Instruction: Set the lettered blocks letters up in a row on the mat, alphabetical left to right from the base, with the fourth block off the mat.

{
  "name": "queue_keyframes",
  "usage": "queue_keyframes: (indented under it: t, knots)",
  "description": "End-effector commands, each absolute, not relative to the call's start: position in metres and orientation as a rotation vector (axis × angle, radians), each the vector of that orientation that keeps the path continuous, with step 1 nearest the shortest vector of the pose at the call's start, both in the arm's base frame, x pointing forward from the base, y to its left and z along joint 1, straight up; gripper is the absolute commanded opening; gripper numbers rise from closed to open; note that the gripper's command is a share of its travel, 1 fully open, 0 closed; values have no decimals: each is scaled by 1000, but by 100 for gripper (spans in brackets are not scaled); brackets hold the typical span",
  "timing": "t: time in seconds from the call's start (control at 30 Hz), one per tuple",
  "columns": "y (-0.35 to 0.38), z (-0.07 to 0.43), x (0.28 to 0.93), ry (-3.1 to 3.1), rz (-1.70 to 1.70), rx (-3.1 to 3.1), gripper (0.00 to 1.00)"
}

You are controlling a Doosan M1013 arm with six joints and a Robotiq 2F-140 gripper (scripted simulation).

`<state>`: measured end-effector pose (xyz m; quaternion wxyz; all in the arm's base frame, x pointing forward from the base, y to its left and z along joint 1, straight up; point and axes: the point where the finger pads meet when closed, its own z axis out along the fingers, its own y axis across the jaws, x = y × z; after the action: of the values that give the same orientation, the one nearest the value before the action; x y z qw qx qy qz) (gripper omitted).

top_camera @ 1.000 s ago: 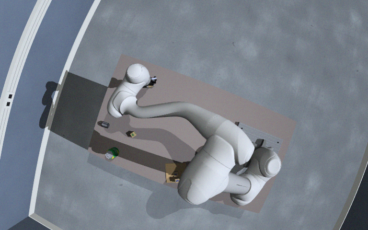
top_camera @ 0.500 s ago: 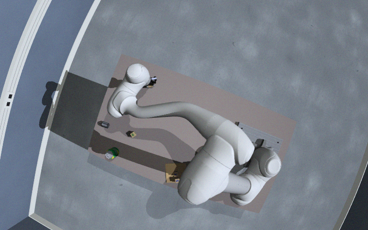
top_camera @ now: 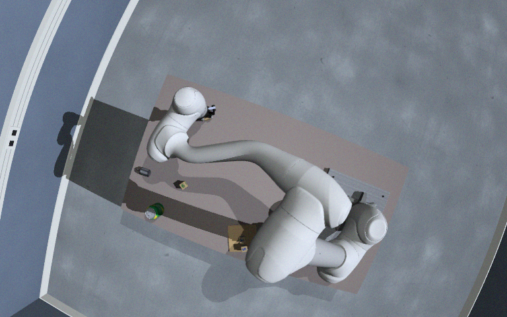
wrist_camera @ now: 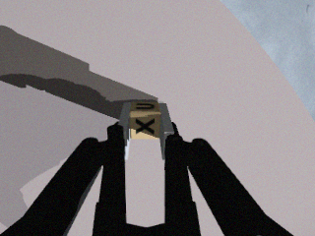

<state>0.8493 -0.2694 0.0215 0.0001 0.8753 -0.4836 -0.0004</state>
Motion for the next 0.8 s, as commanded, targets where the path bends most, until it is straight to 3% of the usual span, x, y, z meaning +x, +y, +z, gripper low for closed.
queue_keyframes:
  t: [0.0,0.4,0.77]
  knots:
    - [-270,31,850,-1520,1,2750,24]
    - [-270,109,850,-1520,1,2750,24]
    - [-270,116,850,-1520,1,2750,24]
